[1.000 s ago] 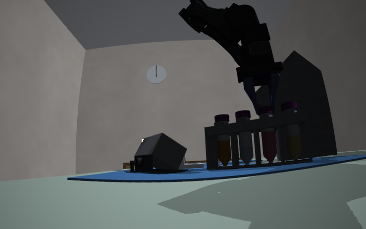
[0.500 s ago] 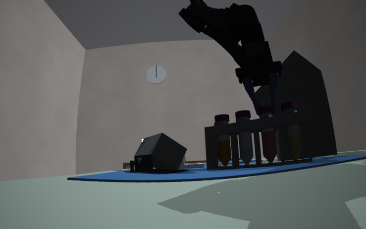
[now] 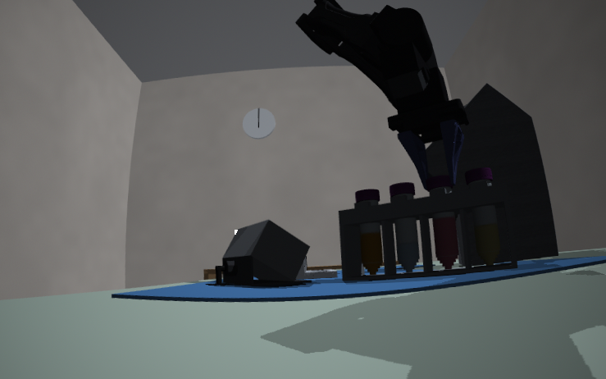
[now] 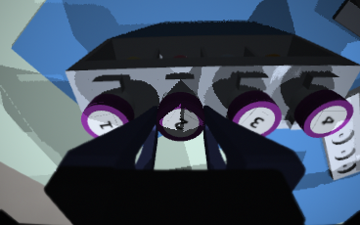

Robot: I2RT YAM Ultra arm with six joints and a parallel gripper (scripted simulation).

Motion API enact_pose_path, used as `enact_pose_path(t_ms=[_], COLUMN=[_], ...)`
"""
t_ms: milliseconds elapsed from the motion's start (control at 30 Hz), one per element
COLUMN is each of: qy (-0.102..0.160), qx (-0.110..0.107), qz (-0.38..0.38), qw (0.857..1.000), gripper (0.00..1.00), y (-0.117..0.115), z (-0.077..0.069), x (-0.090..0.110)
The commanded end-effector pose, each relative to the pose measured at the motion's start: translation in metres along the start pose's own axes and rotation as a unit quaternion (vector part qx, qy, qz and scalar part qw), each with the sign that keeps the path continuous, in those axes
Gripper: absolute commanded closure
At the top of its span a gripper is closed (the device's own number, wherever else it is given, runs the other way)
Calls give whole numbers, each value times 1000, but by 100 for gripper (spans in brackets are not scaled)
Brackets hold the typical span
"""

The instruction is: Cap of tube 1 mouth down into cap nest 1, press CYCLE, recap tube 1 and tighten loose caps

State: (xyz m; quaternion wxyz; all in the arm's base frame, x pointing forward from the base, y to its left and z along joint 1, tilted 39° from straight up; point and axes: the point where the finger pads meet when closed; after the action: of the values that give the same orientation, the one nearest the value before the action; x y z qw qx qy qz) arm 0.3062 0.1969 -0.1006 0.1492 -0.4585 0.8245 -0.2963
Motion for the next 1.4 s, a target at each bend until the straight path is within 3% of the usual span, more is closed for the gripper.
enact_pose_path(t_ms=[0, 1300, 1333, 1367], qy=[-8, -8, -8, -8], qx=[-1, -1, -1, -1], qz=[75, 89, 89, 89], qw=[997, 996, 996, 996], gripper=[100, 100, 51, 51], y=[0, 0, 0, 0], z=[-3, -3, -3, -3], x=[-5, -5, -5, -5])
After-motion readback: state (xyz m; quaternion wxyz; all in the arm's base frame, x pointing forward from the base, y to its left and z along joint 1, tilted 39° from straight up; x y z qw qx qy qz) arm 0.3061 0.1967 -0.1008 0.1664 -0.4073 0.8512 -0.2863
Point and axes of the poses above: the point where the finger pads meet when closed, its own z axis out along the fingers, its own y axis across the jaws, x = y × z, and after that the axes turned 14 degrees about -z, right-handed
